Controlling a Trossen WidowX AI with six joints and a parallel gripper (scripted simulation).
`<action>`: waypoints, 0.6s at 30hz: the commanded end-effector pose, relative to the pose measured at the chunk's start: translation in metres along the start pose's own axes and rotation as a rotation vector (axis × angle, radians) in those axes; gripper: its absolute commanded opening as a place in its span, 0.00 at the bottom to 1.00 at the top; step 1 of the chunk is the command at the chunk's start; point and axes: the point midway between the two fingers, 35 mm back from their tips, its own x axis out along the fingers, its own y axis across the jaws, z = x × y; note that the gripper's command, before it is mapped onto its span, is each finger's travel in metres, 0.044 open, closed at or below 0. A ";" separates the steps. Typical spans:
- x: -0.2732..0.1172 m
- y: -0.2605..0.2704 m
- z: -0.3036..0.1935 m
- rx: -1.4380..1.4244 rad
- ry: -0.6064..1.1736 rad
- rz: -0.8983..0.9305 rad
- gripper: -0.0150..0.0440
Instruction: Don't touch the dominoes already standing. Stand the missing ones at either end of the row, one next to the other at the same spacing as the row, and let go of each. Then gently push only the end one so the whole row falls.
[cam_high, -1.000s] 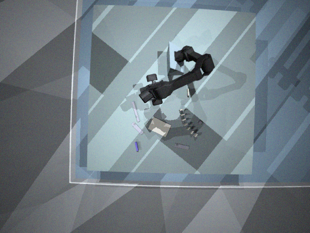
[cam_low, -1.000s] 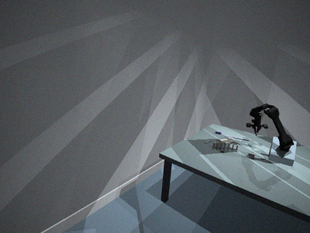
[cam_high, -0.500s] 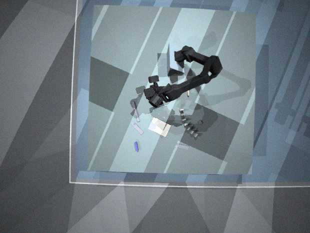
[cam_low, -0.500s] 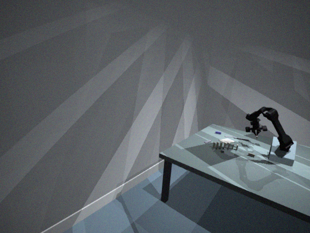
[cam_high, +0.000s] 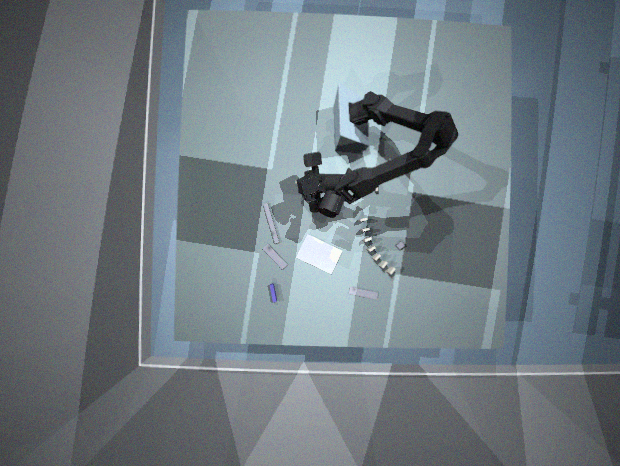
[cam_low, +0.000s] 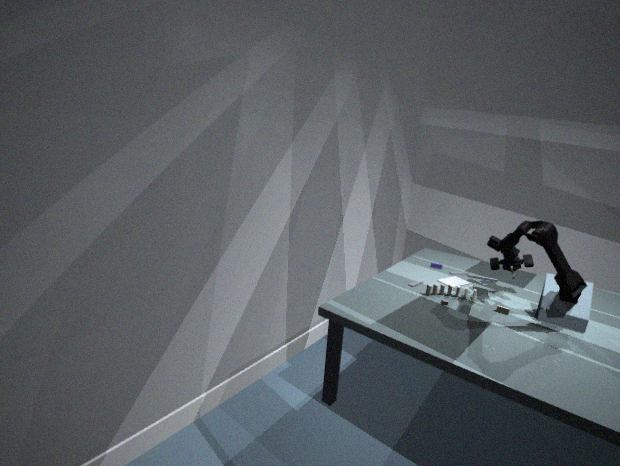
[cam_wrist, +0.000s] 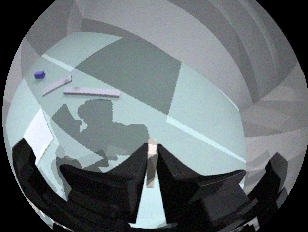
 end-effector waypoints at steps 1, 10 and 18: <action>-0.003 0.000 0.000 0.019 -0.085 -0.001 0.29; -0.008 0.002 -0.004 0.066 -0.287 0.021 0.29; -0.018 0.003 -0.008 0.122 -0.460 0.072 0.29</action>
